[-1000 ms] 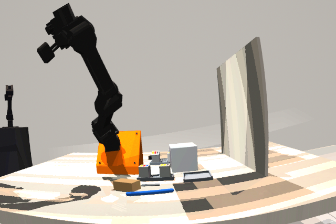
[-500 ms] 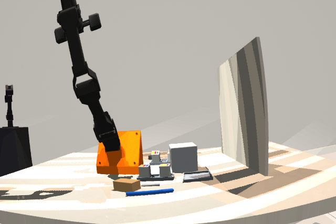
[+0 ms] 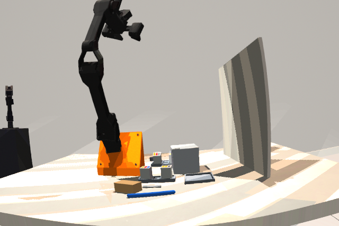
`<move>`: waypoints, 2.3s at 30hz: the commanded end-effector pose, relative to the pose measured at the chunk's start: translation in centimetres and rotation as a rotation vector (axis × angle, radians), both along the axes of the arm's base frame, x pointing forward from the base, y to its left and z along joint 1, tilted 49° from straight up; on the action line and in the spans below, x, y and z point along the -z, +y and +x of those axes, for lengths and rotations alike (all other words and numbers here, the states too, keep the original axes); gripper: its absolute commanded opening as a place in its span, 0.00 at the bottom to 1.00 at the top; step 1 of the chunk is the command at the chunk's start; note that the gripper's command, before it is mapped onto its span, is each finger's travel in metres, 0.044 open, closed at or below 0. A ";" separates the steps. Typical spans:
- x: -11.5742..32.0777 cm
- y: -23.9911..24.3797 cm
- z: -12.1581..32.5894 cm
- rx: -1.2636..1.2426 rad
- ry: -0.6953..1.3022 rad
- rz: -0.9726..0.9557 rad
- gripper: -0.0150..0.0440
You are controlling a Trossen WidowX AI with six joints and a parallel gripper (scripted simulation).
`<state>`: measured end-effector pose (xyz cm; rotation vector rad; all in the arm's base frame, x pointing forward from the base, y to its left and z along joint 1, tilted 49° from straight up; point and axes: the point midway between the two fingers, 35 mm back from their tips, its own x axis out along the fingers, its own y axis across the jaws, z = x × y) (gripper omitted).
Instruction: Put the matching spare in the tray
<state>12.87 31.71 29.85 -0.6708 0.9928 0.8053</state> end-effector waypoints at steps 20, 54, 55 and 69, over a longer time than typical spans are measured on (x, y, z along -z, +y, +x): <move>18.6 -16.2 22.3 0.836 0.053 -0.659 1.00; 29.3 -21.8 22.4 0.735 0.207 -0.981 1.00; 30.6 -21.1 21.4 0.617 0.247 -1.007 1.00; 39.3 -18.1 12.4 -0.268 0.513 -1.138 1.00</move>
